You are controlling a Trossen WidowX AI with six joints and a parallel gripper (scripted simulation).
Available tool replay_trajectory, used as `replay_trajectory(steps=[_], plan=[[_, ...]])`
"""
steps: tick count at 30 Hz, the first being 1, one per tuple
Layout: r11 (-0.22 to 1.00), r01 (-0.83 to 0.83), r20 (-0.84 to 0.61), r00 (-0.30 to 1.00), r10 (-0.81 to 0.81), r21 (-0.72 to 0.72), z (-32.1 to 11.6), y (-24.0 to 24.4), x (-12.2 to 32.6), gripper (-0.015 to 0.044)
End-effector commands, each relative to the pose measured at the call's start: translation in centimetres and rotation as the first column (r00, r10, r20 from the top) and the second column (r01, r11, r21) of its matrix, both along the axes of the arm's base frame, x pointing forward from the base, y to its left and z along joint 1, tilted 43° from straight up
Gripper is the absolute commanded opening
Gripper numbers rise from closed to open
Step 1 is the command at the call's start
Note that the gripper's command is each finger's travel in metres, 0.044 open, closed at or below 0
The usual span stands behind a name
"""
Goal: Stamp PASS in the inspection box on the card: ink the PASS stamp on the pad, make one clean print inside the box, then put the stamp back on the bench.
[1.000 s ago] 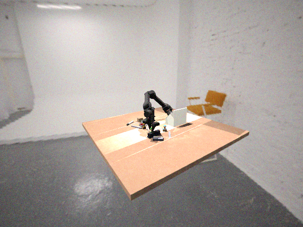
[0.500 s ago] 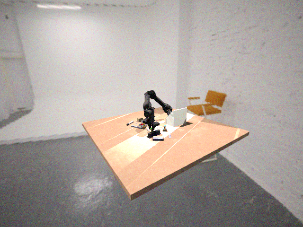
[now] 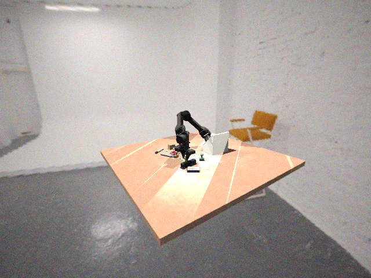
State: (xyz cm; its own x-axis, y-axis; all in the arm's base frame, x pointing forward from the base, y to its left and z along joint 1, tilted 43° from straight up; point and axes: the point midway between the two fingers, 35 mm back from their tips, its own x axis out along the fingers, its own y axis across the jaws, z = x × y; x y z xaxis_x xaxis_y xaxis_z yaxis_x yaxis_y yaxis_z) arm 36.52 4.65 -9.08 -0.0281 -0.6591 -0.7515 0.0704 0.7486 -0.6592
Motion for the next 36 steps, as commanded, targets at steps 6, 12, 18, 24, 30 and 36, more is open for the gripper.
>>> replay_trajectory(steps=[6,12,18,24,30,36], plan=[[1.0,0.02,-0.016,1.0,-0.02,-0.015,-0.7,-1.2,-0.3,0.0221],[1.0,0.02,-0.016,1.0,-0.02,-0.015,-0.7,-1.2,-0.3,0.0221],[1.0,0.0,0.0,1.0,0.0,0.0,0.0,0.0,0.0,0.018],[1.0,0.0,0.0,1.0,0.0,0.0,0.0,0.0,0.0,0.014],[1.0,0.0,0.0,1.0,0.0,0.0,0.0,0.0,0.0,0.01],[1.0,0.0,0.001,1.0,0.0,0.004,0.2,0.1,0.0,0.0]])
